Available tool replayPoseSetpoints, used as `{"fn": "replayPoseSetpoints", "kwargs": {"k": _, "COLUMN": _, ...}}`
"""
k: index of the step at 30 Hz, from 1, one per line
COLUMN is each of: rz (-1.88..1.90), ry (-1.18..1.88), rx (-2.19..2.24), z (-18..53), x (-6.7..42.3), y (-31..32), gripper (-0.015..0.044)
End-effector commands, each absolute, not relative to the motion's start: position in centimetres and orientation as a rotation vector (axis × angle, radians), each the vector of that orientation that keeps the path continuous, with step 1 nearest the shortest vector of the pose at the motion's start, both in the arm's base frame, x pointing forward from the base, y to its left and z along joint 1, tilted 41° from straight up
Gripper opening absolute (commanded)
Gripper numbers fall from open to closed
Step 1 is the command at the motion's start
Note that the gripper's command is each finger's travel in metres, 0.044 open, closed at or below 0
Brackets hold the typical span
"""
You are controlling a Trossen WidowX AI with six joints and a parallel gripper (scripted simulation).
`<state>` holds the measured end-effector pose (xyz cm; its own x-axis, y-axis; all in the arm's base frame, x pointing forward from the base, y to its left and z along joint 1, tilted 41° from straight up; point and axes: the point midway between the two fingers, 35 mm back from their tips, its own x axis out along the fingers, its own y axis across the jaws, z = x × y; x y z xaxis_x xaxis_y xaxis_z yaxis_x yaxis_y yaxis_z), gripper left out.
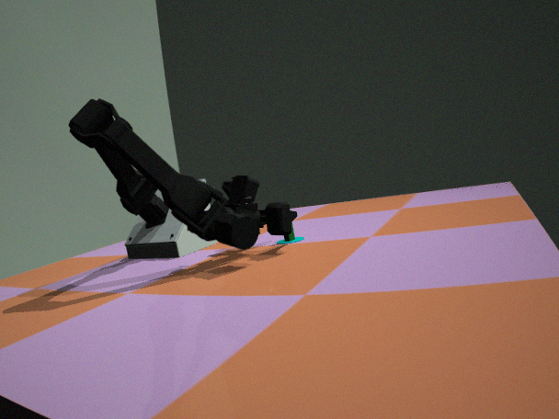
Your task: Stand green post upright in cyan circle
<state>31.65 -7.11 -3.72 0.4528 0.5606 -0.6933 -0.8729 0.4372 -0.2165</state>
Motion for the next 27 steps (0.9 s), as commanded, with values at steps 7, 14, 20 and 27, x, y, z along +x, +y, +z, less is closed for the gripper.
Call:
{"fn": "replayPoseSetpoints", "kwargs": {"k": 7, "rz": 0.957, "ry": 0.580, "rx": -0.623, "z": -1.7, "x": 32.3, "y": -5.6, "gripper": 0.0400}}
{"fn": "replayPoseSetpoints", "kwargs": {"k": 14, "rz": 0.956, "ry": 0.570, "rx": -0.625, "z": 2.3, "x": 32.8, "y": -2.2, "gripper": 0.0400}}
{"fn": "replayPoseSetpoints", "kwargs": {"k": 20, "rz": 0.960, "ry": 0.615, "rx": -0.614, "z": 2.8, "x": 32.9, "y": -1.3, "gripper": 0.0400}}
{"fn": "replayPoseSetpoints", "kwargs": {"k": 27, "rz": 0.940, "ry": 1.107, "rx": -0.596, "z": 0.3, "x": 33.6, "y": 0.3, "gripper": 0.0400}}
